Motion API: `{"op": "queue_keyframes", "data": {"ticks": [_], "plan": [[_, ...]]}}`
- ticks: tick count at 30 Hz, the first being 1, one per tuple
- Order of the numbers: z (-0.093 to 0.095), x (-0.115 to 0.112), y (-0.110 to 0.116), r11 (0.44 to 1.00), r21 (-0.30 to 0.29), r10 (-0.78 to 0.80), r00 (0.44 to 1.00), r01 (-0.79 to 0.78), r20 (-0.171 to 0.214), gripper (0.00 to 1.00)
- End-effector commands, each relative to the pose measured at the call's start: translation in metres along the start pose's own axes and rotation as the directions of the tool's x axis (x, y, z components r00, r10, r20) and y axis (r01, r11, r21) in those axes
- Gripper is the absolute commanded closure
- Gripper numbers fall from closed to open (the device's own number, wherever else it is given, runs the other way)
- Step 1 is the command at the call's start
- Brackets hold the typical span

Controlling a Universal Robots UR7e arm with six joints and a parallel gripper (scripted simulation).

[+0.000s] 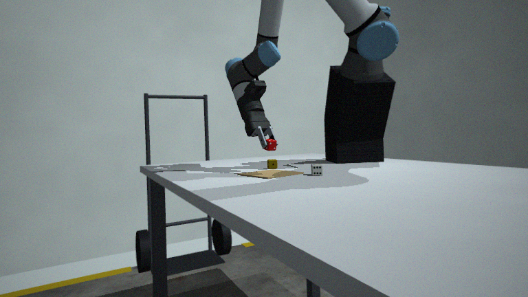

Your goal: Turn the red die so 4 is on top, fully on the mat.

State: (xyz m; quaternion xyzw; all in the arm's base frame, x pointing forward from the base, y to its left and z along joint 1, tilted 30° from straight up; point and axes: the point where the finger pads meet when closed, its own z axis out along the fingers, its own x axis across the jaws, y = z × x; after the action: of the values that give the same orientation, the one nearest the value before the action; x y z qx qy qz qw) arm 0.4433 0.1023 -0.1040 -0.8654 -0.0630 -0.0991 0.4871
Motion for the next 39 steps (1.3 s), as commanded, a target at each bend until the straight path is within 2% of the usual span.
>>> {"op": "queue_keyframes", "data": {"ticks": [1, 3, 5, 13, 19, 39], "plan": [[0.0004, -0.0003, 0.0010, 0.999, 0.039, -0.002, 1.000, 0.001, 0.004, 0.43], [0.0006, -0.0006, 0.0013, 0.998, 0.063, -0.002, 1.000, 0.002, 0.006, 0.43], [0.0006, -0.0006, 0.0013, 0.998, 0.063, -0.002, 1.000, 0.002, 0.006, 0.43], [0.0005, -0.0004, 0.0022, 0.987, 0.162, -0.002, 1.000, 0.002, 0.004, 0.43], [-0.0005, 0.0006, 0.0024, 0.977, 0.212, -0.001, 1.000, 0.001, -0.002, 0.43], [-0.0009, 0.0011, 0.0024, 0.974, 0.228, 0.000, 1.000, 0.001, -0.005, 0.43]]}}
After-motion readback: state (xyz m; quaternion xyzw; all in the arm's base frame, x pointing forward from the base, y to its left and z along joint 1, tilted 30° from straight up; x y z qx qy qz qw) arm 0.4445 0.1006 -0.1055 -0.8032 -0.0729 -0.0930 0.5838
